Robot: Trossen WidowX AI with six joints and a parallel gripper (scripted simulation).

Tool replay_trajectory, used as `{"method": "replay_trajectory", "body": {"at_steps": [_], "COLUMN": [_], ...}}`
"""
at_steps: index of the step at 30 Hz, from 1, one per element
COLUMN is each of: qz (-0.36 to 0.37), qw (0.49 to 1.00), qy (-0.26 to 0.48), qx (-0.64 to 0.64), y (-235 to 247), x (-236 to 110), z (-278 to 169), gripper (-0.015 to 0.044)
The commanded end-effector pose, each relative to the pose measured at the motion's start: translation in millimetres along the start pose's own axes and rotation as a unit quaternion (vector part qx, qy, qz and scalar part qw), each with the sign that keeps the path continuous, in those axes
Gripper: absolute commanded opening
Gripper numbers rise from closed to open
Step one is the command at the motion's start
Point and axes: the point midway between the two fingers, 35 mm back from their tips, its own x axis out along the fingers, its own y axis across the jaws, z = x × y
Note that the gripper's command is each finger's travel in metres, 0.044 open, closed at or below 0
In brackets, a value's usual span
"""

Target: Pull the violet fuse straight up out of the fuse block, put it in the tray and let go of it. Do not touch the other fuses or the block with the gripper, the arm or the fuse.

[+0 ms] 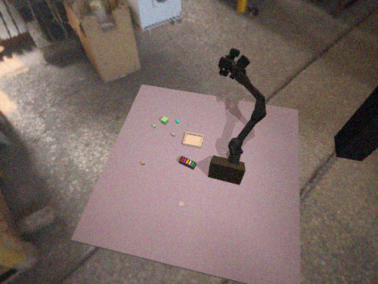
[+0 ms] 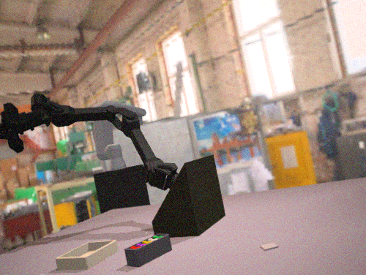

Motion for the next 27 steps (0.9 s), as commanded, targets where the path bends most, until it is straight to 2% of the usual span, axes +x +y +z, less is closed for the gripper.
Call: {"method": "replay_trajectory", "body": {"at_steps": [1, 6, 11, 16, 22, 27], "qz": [0.061, 0.155, 0.244, 0.299, 0.376, 0.454], "qw": [0.998, 0.986, 0.966, 0.949, 0.918, 0.877], "qy": [-0.021, -0.056, -0.088, -0.105, -0.126, -0.143], "qx": [0.007, 0.0, -0.017, -0.012, -0.024, -0.058], "y": [47.0, 115.9, 182.3, 220.9, 277.6, 337.6], "x": [12.2, 14.4, 2.1, -16.1, -48.6, -92.2], "z": [27.7, 70.7, 112.4, 139.9, 177.2, 211.2], "gripper": [0.0071, 0.0071, 0.0071, 0.0071, 0.0071, 0.0071]}}
